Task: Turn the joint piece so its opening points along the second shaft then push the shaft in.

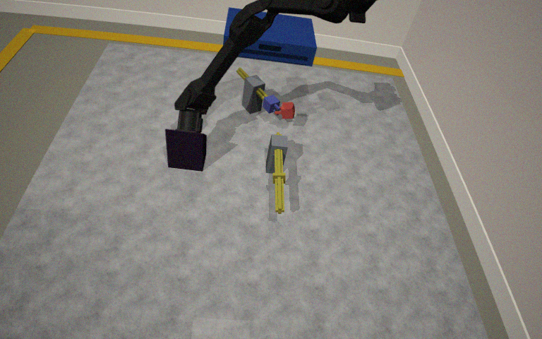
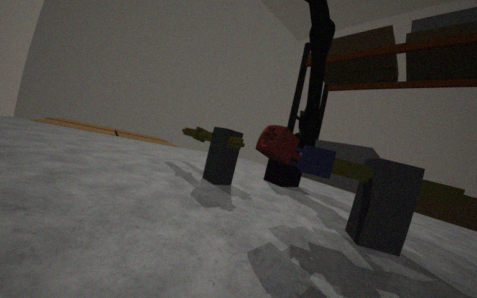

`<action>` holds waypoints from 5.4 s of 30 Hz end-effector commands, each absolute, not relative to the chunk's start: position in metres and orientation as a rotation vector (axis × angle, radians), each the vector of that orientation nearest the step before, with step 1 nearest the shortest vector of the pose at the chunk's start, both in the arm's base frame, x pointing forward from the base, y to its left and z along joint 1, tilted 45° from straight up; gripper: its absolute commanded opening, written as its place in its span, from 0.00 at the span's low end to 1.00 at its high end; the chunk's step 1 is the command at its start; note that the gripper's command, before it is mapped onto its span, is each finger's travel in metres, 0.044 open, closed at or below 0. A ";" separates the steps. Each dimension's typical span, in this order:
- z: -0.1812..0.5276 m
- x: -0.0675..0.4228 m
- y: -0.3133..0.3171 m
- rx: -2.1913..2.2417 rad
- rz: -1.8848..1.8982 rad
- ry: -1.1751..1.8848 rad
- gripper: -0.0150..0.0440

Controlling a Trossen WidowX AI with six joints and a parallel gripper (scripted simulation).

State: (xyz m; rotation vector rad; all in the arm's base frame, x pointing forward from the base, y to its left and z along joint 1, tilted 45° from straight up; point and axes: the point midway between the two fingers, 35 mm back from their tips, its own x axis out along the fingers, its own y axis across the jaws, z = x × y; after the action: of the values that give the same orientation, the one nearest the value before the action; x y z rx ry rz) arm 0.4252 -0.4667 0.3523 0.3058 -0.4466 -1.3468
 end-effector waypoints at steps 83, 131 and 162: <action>0.205 0.379 0.074 0.528 0.684 1.443 1.00; 0.139 0.371 0.142 0.691 0.500 1.354 1.00; 0.134 0.304 0.151 0.692 0.499 1.357 1.00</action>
State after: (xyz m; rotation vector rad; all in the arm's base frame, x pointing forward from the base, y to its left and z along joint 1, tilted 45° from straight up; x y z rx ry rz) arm 0.3041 0.1486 0.1384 0.6925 1.3568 0.5056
